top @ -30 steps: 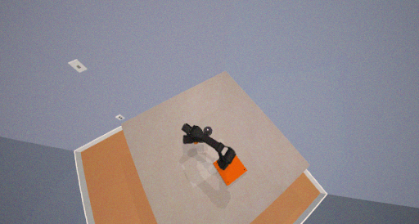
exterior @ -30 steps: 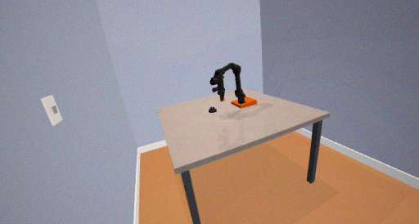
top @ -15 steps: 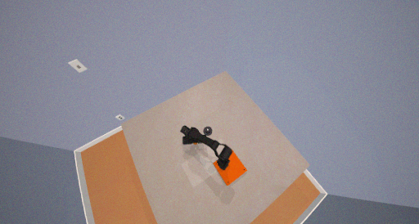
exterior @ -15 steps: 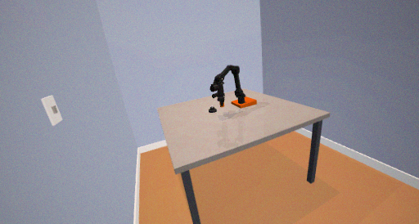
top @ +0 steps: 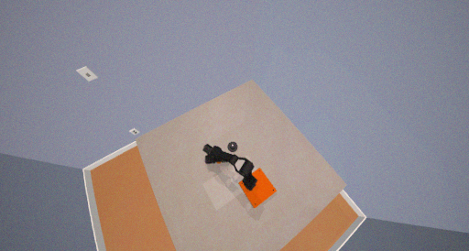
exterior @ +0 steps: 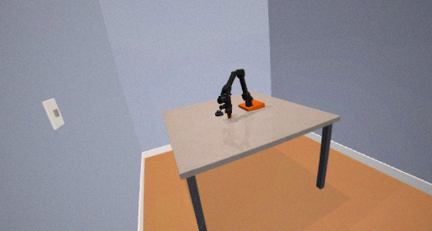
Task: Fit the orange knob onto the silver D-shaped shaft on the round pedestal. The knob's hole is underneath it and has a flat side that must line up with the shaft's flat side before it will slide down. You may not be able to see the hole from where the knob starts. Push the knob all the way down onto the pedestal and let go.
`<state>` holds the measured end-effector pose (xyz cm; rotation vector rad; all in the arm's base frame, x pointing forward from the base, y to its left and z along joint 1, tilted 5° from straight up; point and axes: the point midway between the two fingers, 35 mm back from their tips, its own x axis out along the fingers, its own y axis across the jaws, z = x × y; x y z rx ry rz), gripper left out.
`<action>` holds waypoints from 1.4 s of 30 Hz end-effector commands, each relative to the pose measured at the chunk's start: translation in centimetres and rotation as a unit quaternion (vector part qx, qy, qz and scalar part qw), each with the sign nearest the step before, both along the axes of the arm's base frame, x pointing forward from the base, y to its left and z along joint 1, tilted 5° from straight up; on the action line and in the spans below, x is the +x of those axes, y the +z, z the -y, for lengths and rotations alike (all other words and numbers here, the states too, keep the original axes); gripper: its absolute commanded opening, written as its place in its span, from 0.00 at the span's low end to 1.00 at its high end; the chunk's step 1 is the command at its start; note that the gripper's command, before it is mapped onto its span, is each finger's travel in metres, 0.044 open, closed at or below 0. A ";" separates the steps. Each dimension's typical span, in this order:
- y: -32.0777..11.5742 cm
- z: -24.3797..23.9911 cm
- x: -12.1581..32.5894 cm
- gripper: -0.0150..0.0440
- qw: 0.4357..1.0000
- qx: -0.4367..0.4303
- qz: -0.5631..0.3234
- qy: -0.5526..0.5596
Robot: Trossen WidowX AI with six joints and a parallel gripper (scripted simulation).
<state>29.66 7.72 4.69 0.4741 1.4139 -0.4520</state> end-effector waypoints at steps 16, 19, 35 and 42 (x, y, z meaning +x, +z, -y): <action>-0.6 0.0 0.0 0.66 1.000 0.000 0.002 0.000; -0.6 0.0 0.0 0.66 1.000 0.000 0.002 0.000; 5.1 -0.3 -0.3 0.88 1.000 -0.001 0.002 -0.001; 7.4 -0.3 -0.8 1.00 1.000 -0.002 0.002 -0.002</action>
